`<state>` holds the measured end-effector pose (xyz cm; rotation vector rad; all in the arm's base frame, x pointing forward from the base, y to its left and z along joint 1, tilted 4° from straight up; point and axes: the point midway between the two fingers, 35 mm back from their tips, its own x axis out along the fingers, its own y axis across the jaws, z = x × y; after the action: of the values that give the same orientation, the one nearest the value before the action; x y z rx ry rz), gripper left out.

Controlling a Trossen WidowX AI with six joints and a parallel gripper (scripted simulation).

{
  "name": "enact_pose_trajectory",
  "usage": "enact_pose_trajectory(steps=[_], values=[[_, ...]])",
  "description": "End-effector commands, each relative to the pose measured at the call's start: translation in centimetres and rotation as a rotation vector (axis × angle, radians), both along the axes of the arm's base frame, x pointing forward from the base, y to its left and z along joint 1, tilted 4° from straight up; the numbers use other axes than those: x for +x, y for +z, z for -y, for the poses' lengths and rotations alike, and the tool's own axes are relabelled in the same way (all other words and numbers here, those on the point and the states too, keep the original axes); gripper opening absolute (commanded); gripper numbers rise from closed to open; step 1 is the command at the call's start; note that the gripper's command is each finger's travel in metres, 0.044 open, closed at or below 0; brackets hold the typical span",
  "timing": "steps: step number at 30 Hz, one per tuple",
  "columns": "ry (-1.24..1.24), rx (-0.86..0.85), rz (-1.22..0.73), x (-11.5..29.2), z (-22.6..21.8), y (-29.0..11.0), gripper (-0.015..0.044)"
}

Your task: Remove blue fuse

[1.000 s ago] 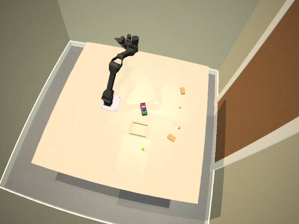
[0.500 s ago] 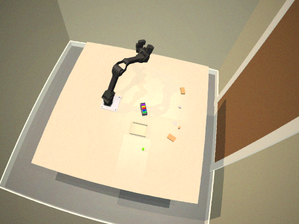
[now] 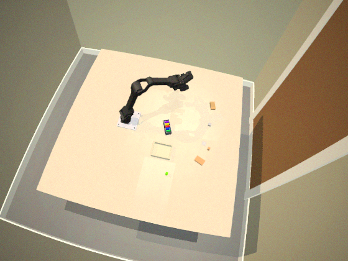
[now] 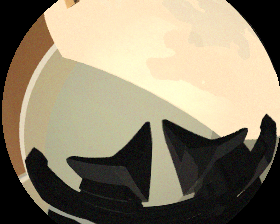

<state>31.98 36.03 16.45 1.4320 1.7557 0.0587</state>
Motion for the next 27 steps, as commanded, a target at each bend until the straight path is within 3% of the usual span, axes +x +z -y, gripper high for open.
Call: enact_pose_trajectory(steps=[1, 7, 12, 20, 22, 27], values=[[-0.273, -0.136, -0.155, 2.7, 5.7, -1.7, 0.0061], [-0.675, -0.318, -0.361, 4.5, 15.4, -3.9, 0.0061], [-0.916, -0.410, -0.482, 4.3, 20.8, -4.8, 0.0061], [-1.589, -0.621, -0.769, 0.0, 34.0, -5.7, 0.0061], [-1.699, -0.653, -0.806, -0.7, 35.8, -5.6, 0.0061], [-1.713, -0.657, -0.810, -0.8, 36.1, -5.6, 0.0061]])
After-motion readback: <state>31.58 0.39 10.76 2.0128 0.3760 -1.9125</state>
